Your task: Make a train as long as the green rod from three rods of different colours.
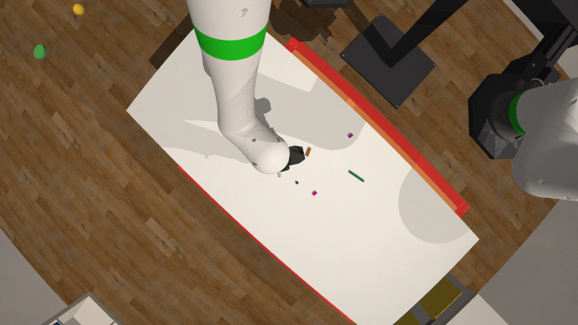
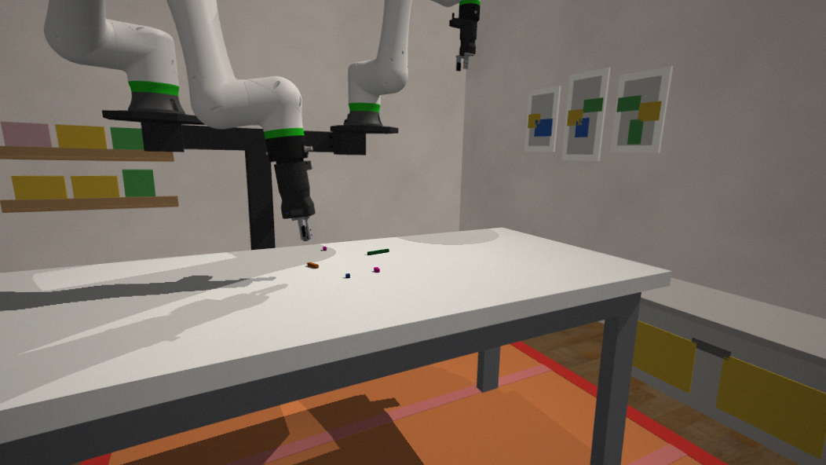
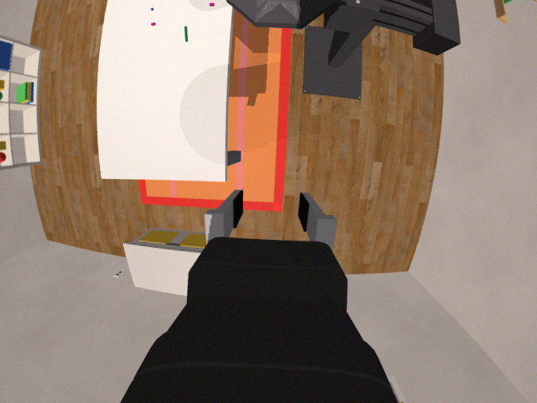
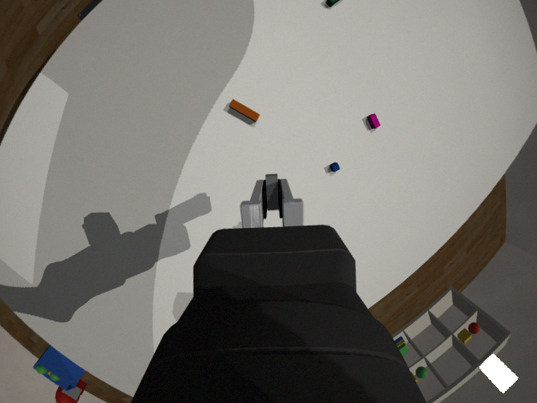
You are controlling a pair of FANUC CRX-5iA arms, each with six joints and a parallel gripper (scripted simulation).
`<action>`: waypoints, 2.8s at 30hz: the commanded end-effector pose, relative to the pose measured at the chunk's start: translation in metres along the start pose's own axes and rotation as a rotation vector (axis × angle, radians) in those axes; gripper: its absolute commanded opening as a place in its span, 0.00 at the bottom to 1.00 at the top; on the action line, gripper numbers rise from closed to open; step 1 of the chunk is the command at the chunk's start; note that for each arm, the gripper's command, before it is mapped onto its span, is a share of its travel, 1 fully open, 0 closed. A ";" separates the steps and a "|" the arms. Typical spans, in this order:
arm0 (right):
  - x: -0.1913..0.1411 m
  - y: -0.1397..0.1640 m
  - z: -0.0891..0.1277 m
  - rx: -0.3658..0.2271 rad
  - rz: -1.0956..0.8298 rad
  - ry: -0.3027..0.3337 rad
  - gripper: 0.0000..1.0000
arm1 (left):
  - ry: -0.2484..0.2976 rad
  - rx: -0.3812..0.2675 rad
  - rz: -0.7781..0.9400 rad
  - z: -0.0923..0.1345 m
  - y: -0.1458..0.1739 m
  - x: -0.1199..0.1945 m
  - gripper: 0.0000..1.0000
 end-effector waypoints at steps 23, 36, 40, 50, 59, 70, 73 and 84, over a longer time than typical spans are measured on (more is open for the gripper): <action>0.129 0.001 -0.015 -0.008 0.455 0.138 0.24 | 0.000 -0.002 0.000 0.001 0.000 0.000 1.00; 0.129 0.001 -0.017 -0.008 0.455 0.138 0.24 | 0.000 -0.002 0.000 0.001 0.000 0.000 1.00; 0.128 0.001 -0.020 -0.008 0.455 0.138 0.24 | 0.000 -0.002 0.000 0.001 0.000 0.000 1.00; 0.124 0.000 -0.056 -0.008 0.455 0.138 0.24 | 0.000 -0.002 0.000 0.001 0.000 0.000 1.00; 0.120 -0.001 -0.085 -0.008 0.455 0.138 0.24 | 0.000 -0.002 0.000 0.001 0.000 0.000 1.00; 0.118 -0.002 -0.102 -0.008 0.455 0.138 0.24 | 0.000 -0.002 0.000 0.001 0.000 0.000 1.00; 0.118 -0.002 -0.102 -0.008 0.455 0.138 0.24 | 0.000 -0.002 0.000 0.001 0.000 0.000 1.00; 0.118 -0.002 -0.102 -0.008 0.455 0.138 0.24 | 0.000 -0.002 0.000 0.001 0.000 0.000 1.00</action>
Point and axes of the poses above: on each arm, the point where the finger pads meet when closed, its own z axis back along the fingers, its own x axis across the jaws, y = z × x, the point moved 7 cm from there along z, back along the fingers, and after that the axes turned 7 degrees about -z, right-handed, at the moved point
